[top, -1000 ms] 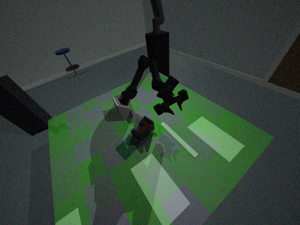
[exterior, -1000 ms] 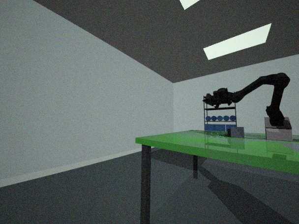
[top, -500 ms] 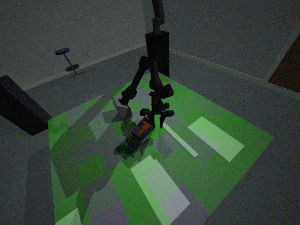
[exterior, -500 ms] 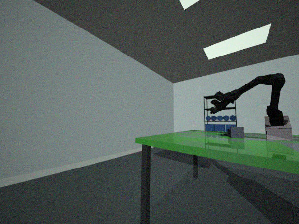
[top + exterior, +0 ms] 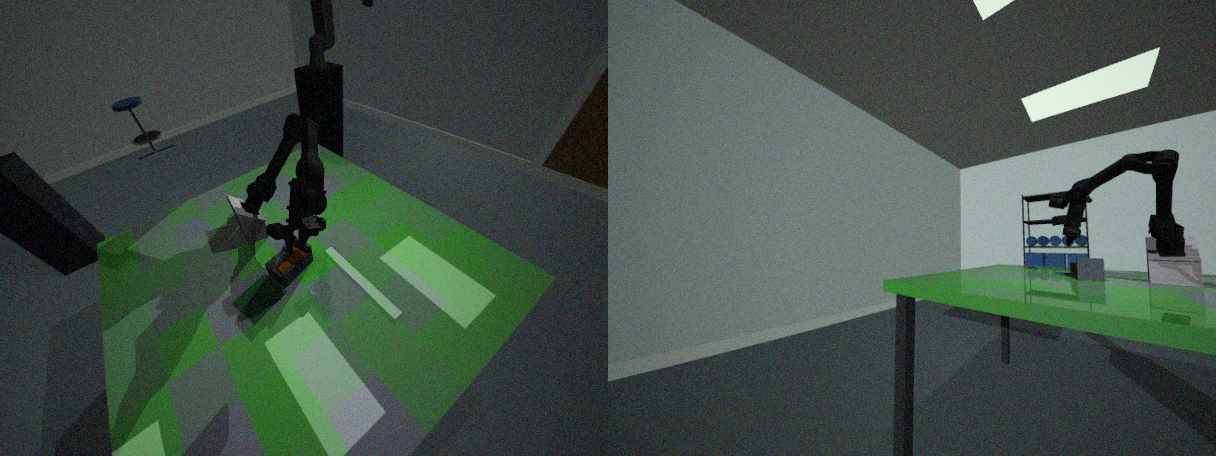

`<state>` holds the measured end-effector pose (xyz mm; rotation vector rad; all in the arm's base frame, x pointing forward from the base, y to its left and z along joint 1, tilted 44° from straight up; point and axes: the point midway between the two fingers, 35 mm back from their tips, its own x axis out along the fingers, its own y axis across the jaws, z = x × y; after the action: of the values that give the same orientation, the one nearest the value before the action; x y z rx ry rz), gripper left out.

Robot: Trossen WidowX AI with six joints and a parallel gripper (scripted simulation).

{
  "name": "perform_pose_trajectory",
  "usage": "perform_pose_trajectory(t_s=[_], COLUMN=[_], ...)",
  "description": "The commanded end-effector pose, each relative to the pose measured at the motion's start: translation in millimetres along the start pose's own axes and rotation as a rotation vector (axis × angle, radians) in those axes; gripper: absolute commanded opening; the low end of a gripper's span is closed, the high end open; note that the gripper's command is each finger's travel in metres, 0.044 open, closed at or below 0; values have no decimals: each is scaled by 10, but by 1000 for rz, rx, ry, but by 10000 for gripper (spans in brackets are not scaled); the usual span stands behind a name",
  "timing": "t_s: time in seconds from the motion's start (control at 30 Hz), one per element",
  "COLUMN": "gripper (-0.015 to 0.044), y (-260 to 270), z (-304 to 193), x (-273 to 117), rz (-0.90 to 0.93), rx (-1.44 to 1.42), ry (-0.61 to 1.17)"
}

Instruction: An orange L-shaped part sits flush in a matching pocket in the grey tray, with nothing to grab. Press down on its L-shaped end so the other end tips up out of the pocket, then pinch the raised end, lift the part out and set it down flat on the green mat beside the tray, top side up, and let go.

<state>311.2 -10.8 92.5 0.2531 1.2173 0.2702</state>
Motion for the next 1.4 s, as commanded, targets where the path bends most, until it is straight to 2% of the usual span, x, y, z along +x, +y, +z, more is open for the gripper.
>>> perform_pose_trajectory(t_s=[0.0, 0.53, 0.63, 0.83, 1.37], gripper=[180, 180, 180, 180, 180], y=[414, 414, 462, 708, 744], z=[-575, -575, -592, -729, -749], x=[-301, -301, -166, 337, 418], rz=[433, 433, 431, 436, 436], rx=[-155, -155, -155, -155, -155], ry=[195, 195, 195, 193, 193])
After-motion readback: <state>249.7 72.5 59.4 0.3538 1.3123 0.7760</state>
